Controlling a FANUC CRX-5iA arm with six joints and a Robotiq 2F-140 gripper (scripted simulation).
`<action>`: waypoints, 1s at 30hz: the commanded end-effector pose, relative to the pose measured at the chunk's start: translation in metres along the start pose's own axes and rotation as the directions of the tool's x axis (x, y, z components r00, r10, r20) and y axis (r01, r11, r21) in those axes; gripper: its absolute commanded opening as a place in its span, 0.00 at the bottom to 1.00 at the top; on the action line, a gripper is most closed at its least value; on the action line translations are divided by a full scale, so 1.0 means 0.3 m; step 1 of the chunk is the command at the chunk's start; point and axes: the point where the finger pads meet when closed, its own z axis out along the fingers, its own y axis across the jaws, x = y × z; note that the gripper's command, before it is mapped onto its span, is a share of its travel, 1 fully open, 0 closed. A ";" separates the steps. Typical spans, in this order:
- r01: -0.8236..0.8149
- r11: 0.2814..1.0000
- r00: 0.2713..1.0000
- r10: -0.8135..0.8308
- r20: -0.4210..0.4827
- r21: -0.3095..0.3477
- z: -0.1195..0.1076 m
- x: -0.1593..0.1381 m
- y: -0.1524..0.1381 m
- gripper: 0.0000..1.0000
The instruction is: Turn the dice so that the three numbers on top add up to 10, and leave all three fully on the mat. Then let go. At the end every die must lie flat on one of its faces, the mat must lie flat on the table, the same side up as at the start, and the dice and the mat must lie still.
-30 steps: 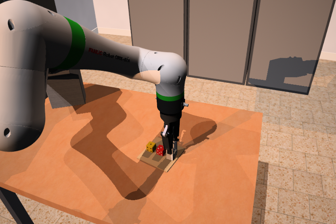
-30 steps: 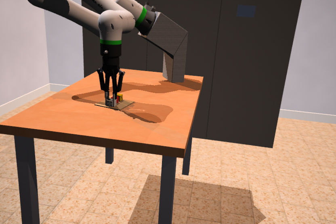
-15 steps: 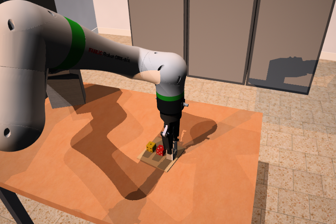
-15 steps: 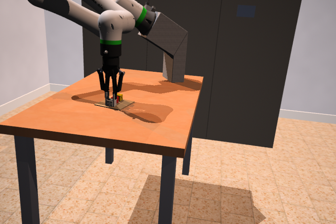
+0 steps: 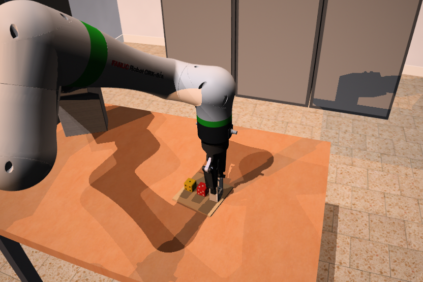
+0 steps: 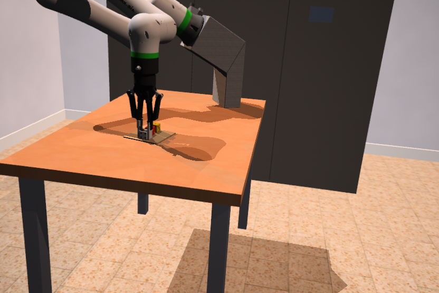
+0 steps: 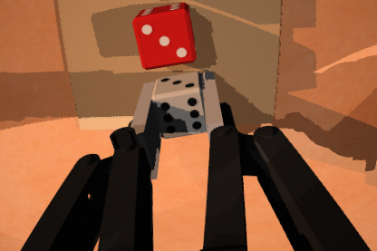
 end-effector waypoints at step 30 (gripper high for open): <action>0.000 1.000 1.000 0.000 0.000 0.000 -0.001 0.000 0.001 0.28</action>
